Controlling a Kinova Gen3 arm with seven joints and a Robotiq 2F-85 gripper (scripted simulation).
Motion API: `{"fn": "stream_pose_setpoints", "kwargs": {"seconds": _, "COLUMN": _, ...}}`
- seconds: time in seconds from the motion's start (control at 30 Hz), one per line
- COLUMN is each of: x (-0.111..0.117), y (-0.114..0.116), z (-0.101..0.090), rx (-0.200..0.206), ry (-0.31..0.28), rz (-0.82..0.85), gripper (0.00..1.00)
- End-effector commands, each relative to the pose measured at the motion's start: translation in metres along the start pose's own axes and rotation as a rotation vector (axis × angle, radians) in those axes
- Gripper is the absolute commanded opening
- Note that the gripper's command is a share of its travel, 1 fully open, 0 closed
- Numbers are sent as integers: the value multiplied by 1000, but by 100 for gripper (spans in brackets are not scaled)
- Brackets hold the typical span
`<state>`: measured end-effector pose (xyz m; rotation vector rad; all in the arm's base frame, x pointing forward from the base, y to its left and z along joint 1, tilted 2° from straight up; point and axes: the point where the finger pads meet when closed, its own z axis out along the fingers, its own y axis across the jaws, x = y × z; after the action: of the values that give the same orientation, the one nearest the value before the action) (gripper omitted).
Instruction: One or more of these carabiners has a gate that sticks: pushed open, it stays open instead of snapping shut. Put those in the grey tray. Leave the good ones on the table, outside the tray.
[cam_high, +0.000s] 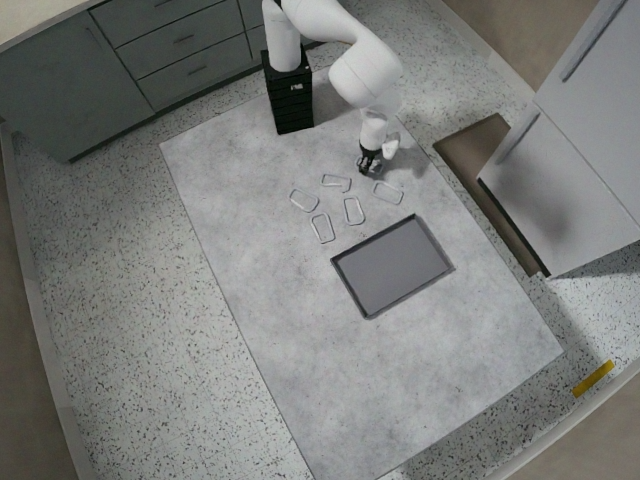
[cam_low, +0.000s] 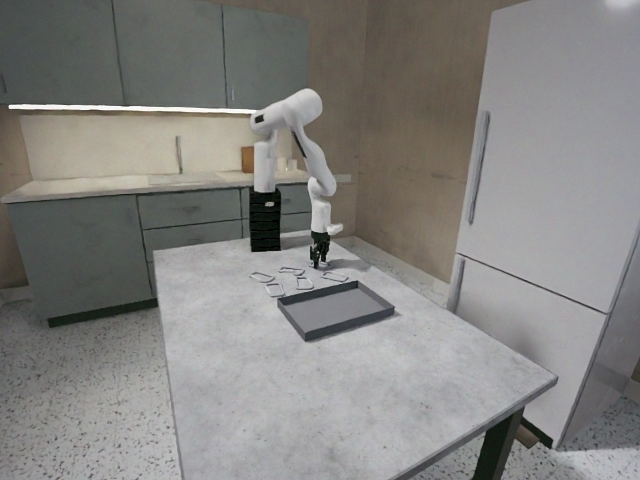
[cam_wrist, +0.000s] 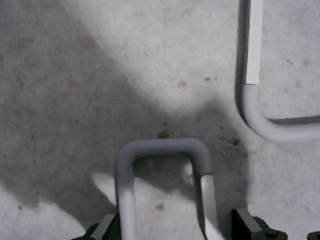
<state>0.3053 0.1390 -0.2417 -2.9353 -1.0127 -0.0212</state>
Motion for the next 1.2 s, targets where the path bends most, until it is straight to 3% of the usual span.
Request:
{"fn": "stream_pose_setpoints", "kwargs": {"seconds": 0.0, "x": 0, "y": -1, "z": 0, "rx": 1, "ry": 0, "rz": 0, "gripper": 67}}
{"fn": "stream_pose_setpoints", "kwargs": {"seconds": 1.17, "x": 2, "y": 1, "z": -1, "rx": -3, "ry": 4, "rz": 0, "gripper": 59}}
